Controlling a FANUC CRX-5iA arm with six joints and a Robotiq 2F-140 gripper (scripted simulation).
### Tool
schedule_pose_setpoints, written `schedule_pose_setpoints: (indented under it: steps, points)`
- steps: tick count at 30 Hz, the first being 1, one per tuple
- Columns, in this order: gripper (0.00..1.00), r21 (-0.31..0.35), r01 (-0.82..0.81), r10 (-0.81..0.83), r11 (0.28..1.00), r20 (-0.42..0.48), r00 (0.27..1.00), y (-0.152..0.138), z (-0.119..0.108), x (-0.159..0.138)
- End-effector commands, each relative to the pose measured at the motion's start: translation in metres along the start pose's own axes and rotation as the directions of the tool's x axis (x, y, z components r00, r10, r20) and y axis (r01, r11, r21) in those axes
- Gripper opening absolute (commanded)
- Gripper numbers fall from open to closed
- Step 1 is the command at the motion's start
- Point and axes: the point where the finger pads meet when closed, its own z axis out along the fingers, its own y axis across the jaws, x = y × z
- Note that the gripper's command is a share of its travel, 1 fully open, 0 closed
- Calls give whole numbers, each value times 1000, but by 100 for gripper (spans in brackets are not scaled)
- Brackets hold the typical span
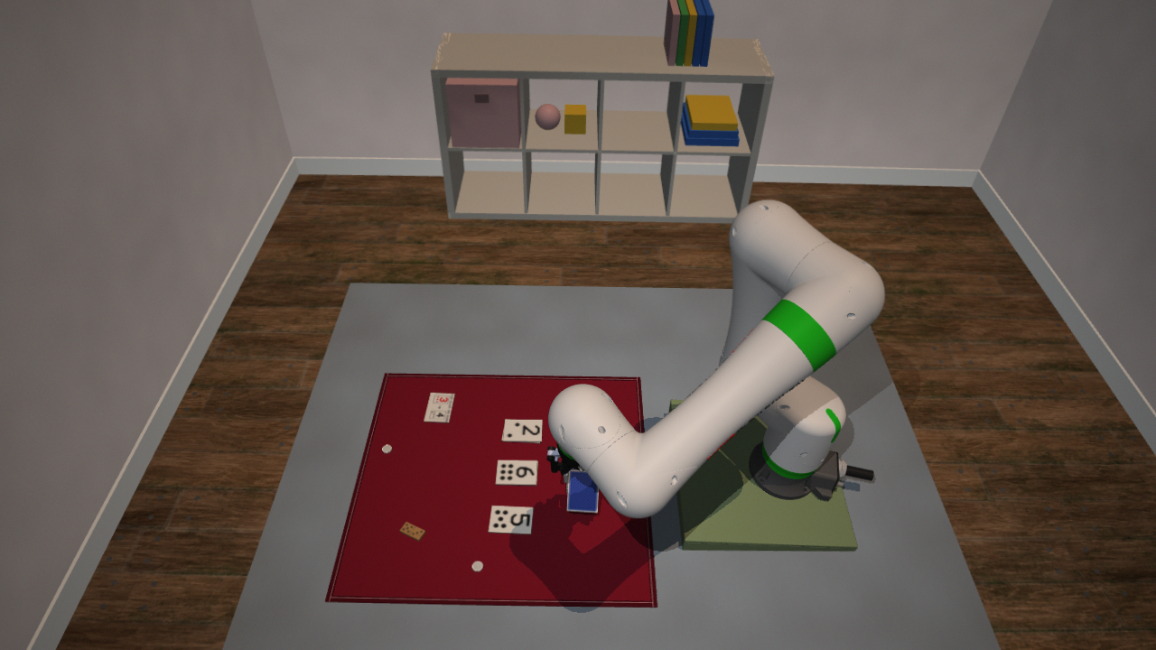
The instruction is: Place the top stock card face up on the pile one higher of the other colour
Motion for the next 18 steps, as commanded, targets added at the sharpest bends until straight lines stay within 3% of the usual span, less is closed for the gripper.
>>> schedule_pose_setpoints:
  steps: [1,14,18]
  points:
    - [41,-2,-2,2,1000,34,999,1,-1,0]
    - [41,-2,-3,3,1000,456,890,1,2,13]
    - [41,-2,-3,3,1000,509,860,1,3,15]
